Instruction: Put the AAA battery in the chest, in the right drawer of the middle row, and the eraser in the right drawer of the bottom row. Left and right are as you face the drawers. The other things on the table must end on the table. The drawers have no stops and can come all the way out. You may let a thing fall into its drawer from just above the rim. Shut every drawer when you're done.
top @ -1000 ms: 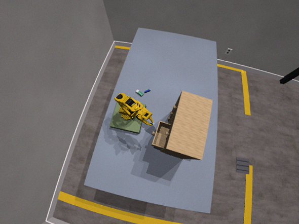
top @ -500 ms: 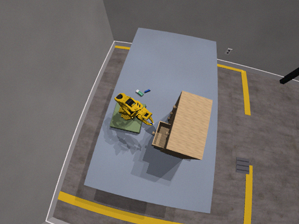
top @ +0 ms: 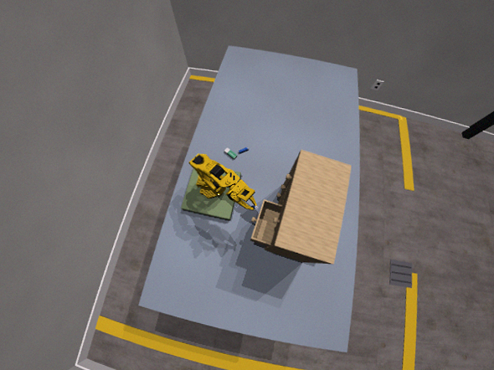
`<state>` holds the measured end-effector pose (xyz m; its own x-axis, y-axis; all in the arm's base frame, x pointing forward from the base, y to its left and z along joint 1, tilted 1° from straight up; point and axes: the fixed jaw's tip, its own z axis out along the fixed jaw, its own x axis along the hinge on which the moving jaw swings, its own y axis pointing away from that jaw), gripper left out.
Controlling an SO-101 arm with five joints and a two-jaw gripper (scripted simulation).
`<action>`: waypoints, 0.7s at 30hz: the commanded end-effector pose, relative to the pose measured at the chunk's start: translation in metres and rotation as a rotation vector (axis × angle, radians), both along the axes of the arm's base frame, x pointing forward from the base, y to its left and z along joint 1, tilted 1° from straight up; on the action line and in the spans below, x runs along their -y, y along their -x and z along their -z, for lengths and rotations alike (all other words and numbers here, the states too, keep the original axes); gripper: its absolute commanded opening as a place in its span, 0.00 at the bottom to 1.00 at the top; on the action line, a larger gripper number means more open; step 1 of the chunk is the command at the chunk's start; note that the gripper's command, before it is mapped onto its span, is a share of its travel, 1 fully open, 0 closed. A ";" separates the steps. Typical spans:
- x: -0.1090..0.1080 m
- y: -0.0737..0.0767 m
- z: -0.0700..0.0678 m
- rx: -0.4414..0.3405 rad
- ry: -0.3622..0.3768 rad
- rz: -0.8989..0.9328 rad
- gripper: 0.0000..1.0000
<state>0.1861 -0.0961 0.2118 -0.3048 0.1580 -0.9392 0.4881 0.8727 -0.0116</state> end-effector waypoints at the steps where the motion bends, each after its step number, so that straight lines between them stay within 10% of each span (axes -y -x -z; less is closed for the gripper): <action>1: 0.010 -0.022 -0.001 0.004 0.000 -0.007 0.00; 7: 0.029 -0.054 0.008 0.004 0.000 -0.005 0.00; 21: 0.029 -0.054 0.008 0.004 0.000 -0.005 0.00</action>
